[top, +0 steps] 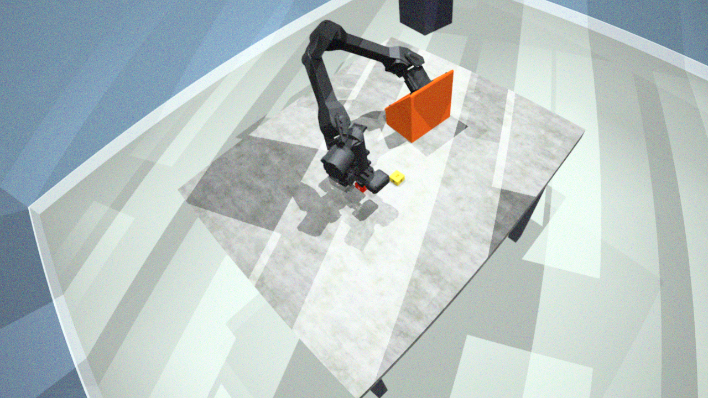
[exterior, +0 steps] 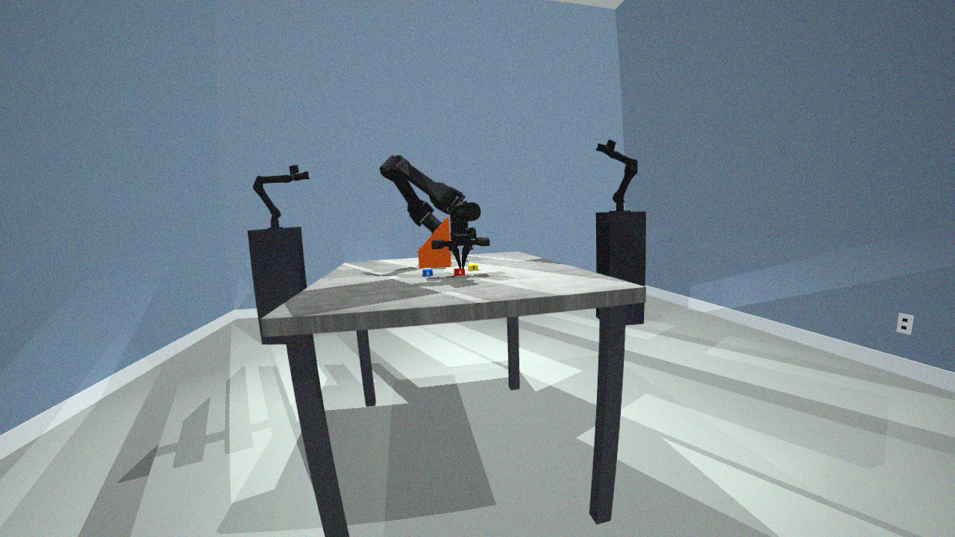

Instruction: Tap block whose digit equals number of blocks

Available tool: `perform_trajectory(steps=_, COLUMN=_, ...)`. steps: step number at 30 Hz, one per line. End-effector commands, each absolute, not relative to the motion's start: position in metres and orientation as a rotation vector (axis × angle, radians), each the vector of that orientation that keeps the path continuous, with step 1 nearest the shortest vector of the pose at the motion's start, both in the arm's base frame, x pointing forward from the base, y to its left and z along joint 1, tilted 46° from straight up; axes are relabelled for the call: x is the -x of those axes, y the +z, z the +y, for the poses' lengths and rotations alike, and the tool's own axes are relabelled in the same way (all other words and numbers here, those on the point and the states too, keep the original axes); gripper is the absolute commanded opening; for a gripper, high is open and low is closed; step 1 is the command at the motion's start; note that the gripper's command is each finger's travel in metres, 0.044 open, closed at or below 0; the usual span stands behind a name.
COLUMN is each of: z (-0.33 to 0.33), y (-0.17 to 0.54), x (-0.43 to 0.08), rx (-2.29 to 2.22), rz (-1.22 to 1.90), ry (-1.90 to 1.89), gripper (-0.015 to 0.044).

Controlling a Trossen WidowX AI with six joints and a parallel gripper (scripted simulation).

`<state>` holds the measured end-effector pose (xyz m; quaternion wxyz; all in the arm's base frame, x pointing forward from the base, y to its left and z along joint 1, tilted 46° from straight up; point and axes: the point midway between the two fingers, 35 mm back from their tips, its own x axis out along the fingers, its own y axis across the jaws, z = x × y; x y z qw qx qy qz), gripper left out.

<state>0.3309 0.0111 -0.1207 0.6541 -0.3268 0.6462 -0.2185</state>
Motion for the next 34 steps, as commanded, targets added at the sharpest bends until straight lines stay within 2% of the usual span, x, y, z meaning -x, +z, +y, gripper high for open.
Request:
perform_trajectory(steps=1, z=0.007, y=-0.124, x=-0.329, rx=0.748, rz=1.471, ry=-0.498, gripper=0.0020)
perform_trajectory(steps=12, z=0.029, y=-0.103, x=-0.328, rx=0.746, rz=1.472, ry=-0.496, gripper=0.0020)
perform_trajectory(steps=17, z=0.084, y=-0.120, x=-0.305, rx=0.729, rz=1.474, ry=-0.462, gripper=0.0151)
perform_trajectory(steps=26, z=0.183, y=-0.150, x=-0.213, rx=0.734, rz=1.479, ry=-0.479, gripper=0.0387)
perform_trajectory(steps=34, z=0.185, y=-0.150, x=-0.210, rx=0.735, rz=1.479, ry=-0.482, gripper=0.0400)
